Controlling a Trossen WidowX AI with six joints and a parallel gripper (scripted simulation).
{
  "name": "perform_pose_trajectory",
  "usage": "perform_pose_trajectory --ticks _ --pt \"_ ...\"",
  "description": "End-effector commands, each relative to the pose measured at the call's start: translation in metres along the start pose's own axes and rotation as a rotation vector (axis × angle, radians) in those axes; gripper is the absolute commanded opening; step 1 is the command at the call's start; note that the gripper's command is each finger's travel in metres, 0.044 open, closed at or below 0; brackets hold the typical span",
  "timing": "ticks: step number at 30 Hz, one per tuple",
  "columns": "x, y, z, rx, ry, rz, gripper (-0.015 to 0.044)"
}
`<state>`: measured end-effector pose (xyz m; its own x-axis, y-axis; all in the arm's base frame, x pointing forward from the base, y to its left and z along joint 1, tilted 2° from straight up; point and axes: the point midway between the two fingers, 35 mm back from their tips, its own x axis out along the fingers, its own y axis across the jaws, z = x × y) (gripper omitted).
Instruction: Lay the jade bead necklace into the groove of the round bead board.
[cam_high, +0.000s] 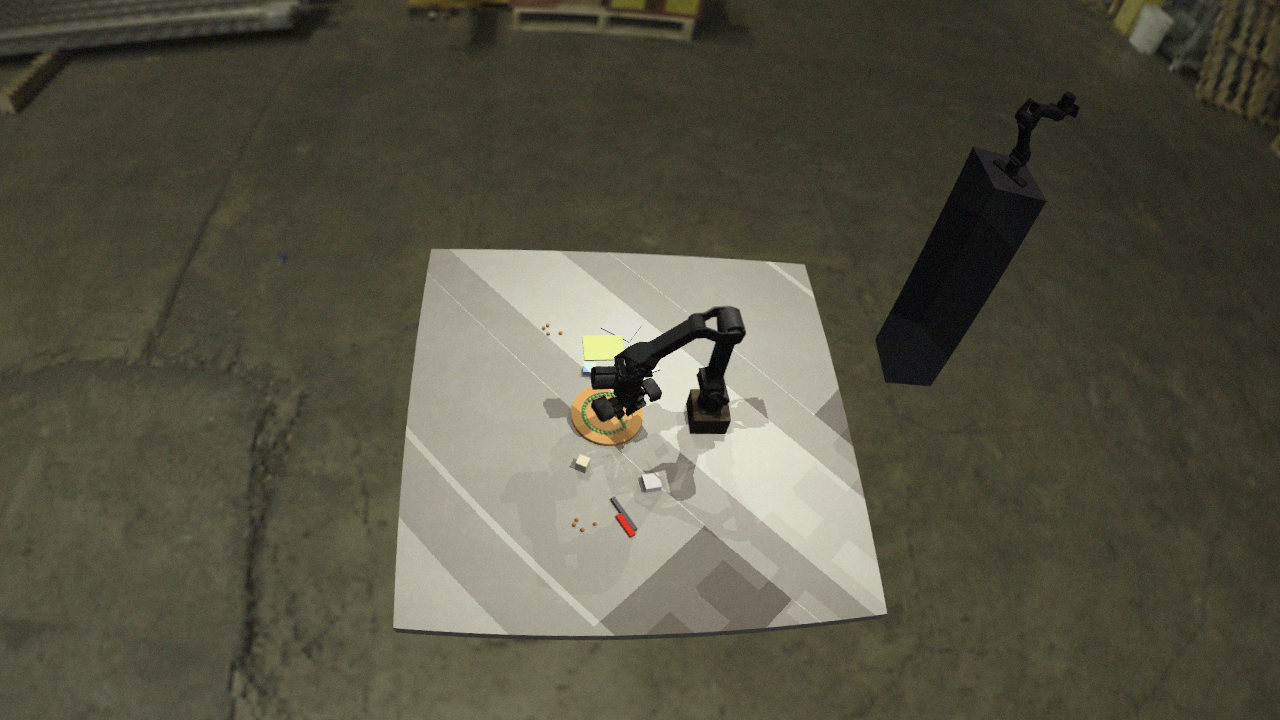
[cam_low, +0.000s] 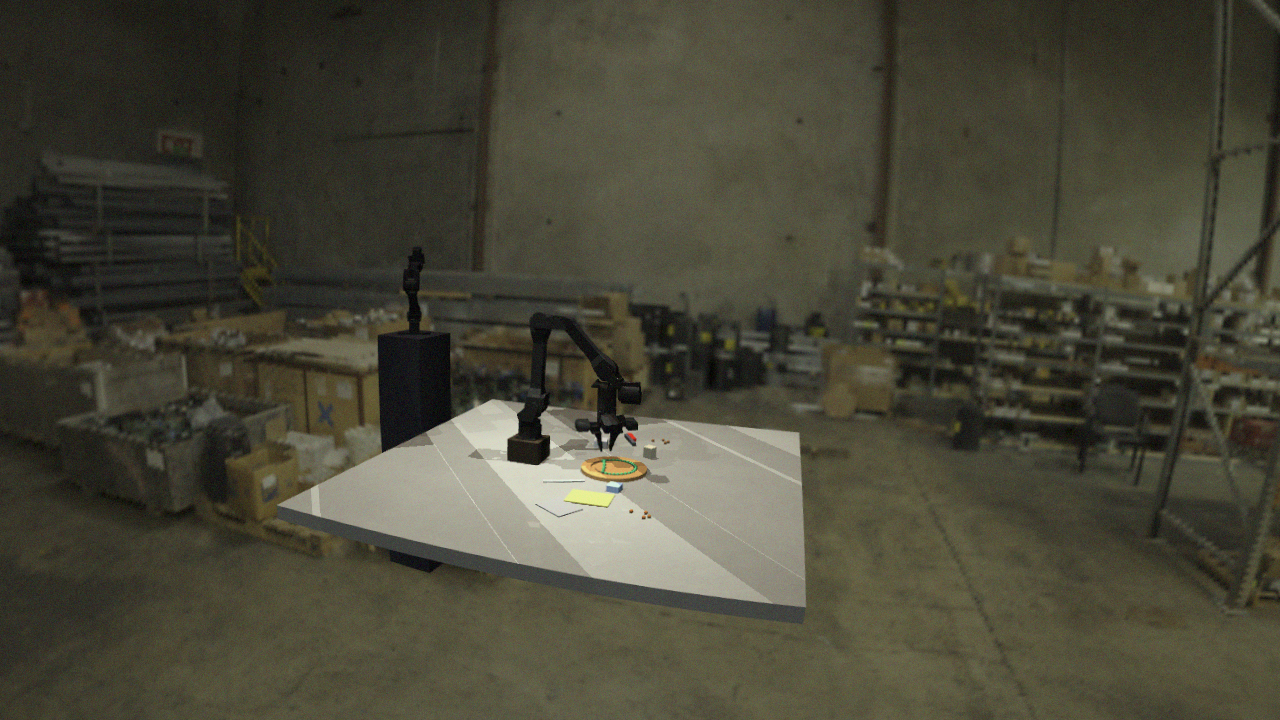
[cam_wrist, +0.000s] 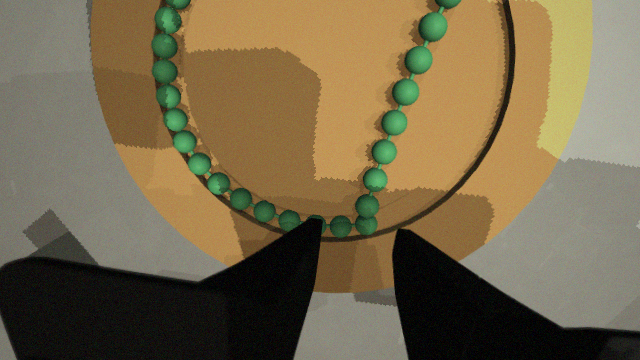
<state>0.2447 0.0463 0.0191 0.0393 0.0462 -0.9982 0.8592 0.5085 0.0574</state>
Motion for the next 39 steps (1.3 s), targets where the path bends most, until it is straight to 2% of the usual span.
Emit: perform_pose_trajectory --ticks 1,5,24,32,36,39 --pt "0.010 -0.004 -0.002 0.006 0.006 -0.015 0.0120" --pt "0.004 0.000 0.000 0.001 0.001 -0.001 0.0120" --pt "0.033 -0.004 -0.002 0.006 0.006 -0.015 0.0120" --pt "0.034 -0.005 -0.002 0.006 0.006 -0.015 0.0120" --pt "0.032 -0.003 -0.001 0.002 0.004 -0.010 0.0015" --pt "0.032 -0.003 -0.001 0.002 0.004 -0.010 0.0000"
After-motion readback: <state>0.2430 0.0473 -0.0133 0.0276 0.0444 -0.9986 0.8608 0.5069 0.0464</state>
